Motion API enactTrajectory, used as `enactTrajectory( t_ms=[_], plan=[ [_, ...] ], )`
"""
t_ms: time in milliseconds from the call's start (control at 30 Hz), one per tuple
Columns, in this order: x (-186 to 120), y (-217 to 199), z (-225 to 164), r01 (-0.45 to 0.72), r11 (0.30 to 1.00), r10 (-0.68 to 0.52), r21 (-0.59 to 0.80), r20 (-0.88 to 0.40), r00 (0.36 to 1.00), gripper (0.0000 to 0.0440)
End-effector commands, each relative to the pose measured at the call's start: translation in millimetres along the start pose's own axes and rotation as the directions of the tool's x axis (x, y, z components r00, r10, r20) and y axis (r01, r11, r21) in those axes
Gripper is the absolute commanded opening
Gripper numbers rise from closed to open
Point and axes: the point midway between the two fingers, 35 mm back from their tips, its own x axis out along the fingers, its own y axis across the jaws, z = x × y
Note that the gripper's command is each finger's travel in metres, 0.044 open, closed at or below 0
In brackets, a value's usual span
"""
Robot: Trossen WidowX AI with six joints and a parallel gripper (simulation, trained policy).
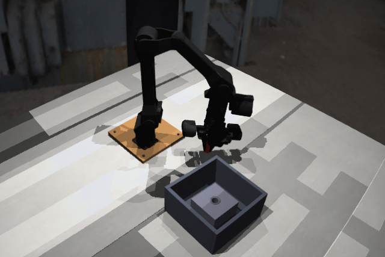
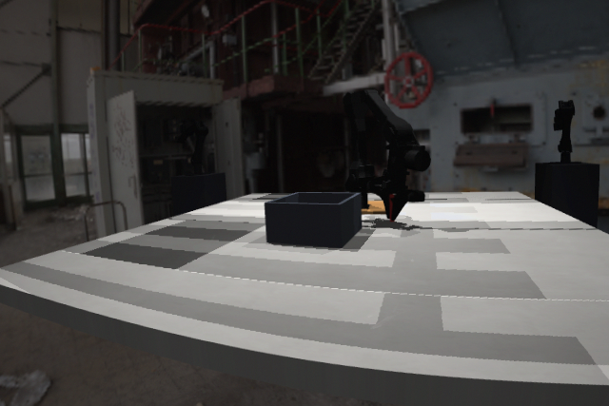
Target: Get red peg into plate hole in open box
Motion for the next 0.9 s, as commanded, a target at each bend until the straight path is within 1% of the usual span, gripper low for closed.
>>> enactTrajectory(
  t_ms=[0, 100, 433, 600, 867],
  plan=[
    [2, -1, 1, 0.025, 1.000, -0.025, -0.001, 0.003, 1.000, 0.0012],
    [-10, 0, 10, 0.012, 1.000, -0.012, -0.009, 0.043, 0.999, 0.0000],
    [-63, 1, 38, -0.036, 0.999, 0.036, -0.002, 0.134, 0.990, 0.0000],
    [-88, 0, 57, -0.064, 0.997, 0.055, 0.042, 0.181, 0.982, 0.0000],
    [-106, -3, 93, -0.100, 0.985, 0.062, 0.142, 0.247, 0.967, 0.0000]
  ],
)
